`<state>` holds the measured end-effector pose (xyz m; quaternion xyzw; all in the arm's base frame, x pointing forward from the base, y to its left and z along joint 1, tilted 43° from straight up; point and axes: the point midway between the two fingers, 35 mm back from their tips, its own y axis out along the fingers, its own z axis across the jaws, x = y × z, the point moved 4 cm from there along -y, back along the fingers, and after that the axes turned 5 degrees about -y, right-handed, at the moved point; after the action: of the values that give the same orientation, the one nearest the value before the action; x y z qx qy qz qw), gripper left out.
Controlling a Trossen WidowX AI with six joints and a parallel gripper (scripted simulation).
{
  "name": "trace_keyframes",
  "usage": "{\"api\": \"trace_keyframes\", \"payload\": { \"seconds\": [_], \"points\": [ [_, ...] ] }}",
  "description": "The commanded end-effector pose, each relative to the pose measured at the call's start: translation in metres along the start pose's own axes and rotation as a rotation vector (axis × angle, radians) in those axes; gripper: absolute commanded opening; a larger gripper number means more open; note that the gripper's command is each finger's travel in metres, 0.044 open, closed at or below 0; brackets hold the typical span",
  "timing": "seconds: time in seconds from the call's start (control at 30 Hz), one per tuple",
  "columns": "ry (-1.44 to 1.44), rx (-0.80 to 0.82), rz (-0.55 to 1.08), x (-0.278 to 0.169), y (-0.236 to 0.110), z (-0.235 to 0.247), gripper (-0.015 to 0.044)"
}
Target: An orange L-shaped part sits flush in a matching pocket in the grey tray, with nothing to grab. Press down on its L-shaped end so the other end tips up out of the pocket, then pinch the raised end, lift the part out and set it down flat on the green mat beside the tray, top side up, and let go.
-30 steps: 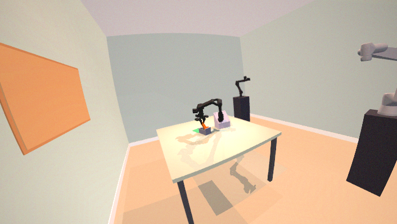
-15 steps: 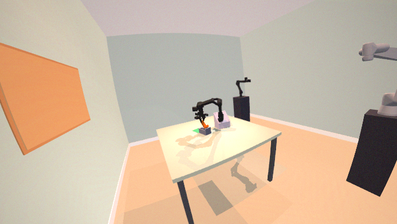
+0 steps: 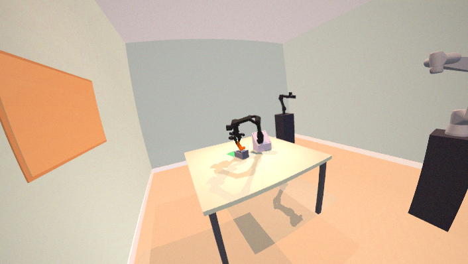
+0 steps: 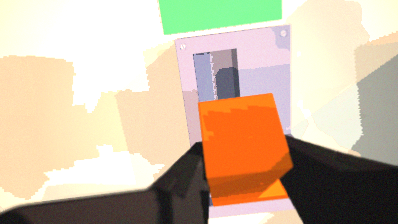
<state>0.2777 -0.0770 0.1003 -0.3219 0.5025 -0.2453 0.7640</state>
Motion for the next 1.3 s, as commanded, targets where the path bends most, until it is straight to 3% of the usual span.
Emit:
{"api": "trace_keyframes", "payload": {
  "seconds": [0.0,1.07,1.27],
  "points": [
    [0.002,-0.003,-0.001,0.015,0.001,-0.003,0.0],
    [0.0,-0.004,-0.008,0.145,0.0,-0.027,0.0],
    [0.0,-0.004,-0.008,0.151,0.001,-0.029,0.0]
  ]
}}
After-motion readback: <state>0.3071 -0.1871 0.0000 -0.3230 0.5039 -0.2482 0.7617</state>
